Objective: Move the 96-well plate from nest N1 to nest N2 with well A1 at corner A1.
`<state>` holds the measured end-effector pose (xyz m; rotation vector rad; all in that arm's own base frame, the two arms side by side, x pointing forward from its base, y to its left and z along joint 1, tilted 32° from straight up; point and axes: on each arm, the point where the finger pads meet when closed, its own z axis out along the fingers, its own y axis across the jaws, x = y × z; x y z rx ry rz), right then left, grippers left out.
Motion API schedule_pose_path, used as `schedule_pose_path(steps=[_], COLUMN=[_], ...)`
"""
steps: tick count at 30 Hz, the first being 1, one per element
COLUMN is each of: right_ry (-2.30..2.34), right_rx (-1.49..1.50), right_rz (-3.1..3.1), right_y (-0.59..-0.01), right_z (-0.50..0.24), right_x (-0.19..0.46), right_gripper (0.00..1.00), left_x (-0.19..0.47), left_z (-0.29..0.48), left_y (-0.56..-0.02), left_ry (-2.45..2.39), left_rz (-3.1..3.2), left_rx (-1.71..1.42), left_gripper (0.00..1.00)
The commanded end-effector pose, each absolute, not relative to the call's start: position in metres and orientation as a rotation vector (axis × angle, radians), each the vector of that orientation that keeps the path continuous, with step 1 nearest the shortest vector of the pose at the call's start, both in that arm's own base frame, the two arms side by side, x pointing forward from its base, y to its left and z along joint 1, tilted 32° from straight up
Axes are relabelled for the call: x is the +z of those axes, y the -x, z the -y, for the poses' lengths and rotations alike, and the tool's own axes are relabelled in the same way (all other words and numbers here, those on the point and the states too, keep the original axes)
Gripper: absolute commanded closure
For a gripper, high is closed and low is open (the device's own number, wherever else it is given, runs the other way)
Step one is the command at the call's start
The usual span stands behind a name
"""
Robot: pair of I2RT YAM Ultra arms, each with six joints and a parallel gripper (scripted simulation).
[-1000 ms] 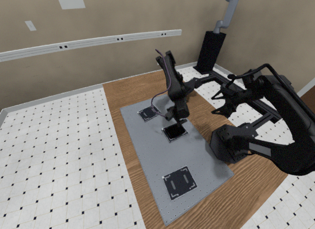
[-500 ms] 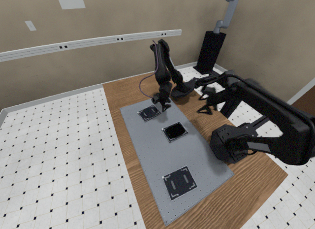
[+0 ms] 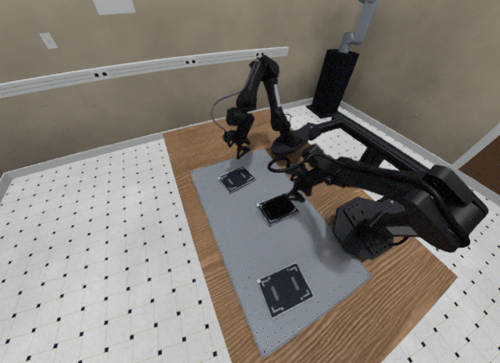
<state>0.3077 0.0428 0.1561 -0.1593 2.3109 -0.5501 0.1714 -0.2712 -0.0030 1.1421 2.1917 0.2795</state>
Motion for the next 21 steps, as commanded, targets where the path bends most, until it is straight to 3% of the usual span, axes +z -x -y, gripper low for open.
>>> schedule_pose_path(steps=[1,14,21], right_ry=[0.340,0.380,0.256], right_rx=[-0.392,-0.323,-0.413], right_rz=[-2.174,-1.957,-1.923], right_y=[-0.317,-0.330,-0.330], right_z=[-0.037,0.012,0.090], right_x=[0.189,0.259,0.284], right_gripper=[0.00,0.00,0.00], left_x=[-0.019,-0.029,-0.030], left_z=[0.280,0.263,0.262], left_y=[-0.186,-0.199,-0.198], left_ry=[-1.216,-1.206,-1.209], left_rz=[-2.132,-2.156,-2.157], left_rx=[0.175,0.211,0.214], left_gripper=[0.00,0.00,0.00])
